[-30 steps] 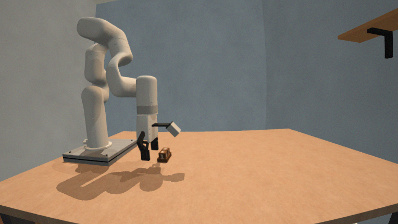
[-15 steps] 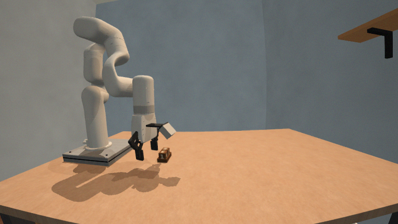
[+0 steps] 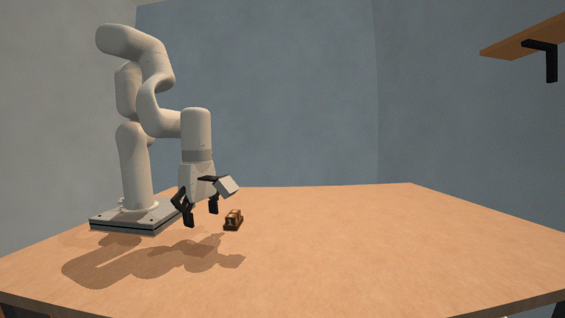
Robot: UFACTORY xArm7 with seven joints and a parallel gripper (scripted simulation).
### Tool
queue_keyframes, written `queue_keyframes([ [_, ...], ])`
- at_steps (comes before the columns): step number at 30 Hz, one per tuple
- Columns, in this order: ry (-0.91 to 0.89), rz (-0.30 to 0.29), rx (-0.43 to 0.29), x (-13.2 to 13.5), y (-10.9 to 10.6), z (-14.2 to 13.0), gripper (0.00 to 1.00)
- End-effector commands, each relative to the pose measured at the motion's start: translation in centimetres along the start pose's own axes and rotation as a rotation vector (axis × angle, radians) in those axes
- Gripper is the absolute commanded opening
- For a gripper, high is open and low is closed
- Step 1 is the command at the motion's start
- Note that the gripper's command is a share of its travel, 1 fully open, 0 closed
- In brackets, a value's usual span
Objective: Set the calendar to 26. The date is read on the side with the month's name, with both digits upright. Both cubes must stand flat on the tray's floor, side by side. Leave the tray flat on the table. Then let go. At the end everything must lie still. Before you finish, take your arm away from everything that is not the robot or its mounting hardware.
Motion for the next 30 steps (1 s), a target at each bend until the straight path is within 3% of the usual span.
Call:
queue_keyframes([
  [1,0.143,-0.003,0.005,0.1,-0.1,-0.1,1.0],
  [8,0.188,-0.003,0.005,1.2,-0.1,-2.2,1.0],
  [30,0.188,-0.003,0.005,1.3,-0.1,-2.3,1.0],
])
Point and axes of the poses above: the point where the finger pads meet when closed, its own y axis out along the fingers, its own x axis across the jaws, z = x × y, the point moved 6 cm from there along -y, back along the fingers, and after that the axes turned 2 degrees about -y, right-handed, at the moved point
